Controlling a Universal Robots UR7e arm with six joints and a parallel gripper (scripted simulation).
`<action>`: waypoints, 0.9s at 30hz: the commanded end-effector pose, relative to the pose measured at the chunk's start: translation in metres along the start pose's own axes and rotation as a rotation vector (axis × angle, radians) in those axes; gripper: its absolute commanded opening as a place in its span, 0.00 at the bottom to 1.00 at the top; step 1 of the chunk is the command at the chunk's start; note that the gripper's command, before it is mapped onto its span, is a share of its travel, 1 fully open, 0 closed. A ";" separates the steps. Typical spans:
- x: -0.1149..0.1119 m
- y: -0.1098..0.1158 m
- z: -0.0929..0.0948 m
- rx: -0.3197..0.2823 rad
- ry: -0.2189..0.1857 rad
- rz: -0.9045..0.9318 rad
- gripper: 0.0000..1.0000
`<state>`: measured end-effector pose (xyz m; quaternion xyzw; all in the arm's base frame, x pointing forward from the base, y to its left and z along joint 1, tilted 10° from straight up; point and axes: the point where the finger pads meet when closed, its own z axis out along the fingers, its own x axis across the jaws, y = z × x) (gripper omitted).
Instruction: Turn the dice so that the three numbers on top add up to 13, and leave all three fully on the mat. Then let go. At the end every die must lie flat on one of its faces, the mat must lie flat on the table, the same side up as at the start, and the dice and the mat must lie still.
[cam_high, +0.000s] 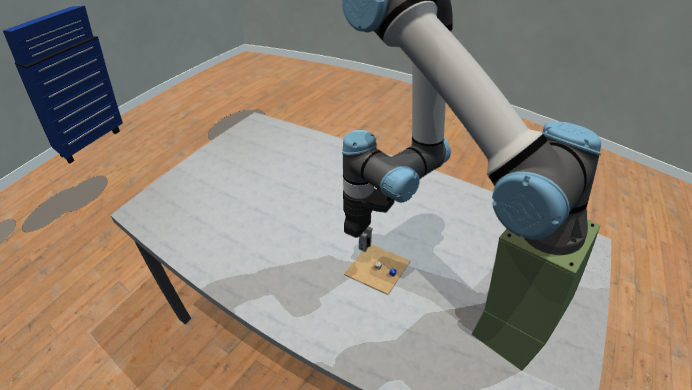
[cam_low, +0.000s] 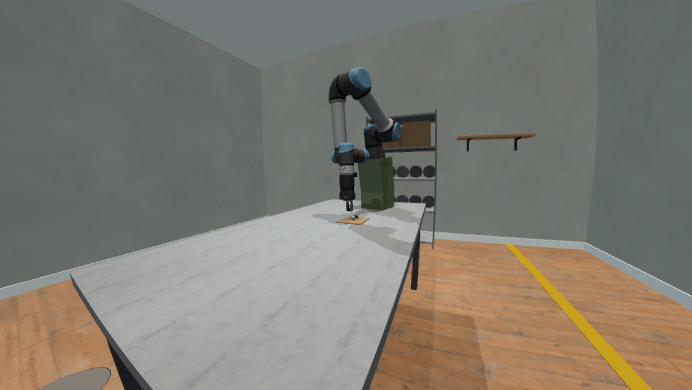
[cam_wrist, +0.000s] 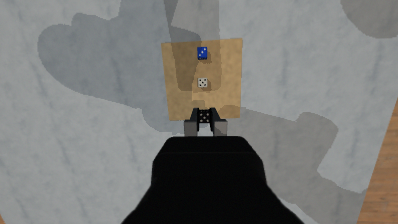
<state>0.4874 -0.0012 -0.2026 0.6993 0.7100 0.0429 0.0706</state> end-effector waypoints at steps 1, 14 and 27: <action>0.000 0.002 0.014 -0.003 -0.001 0.000 0.34; -0.001 0.003 0.053 -0.003 -0.001 0.000 0.34; -0.001 0.003 0.053 -0.003 -0.001 0.000 0.34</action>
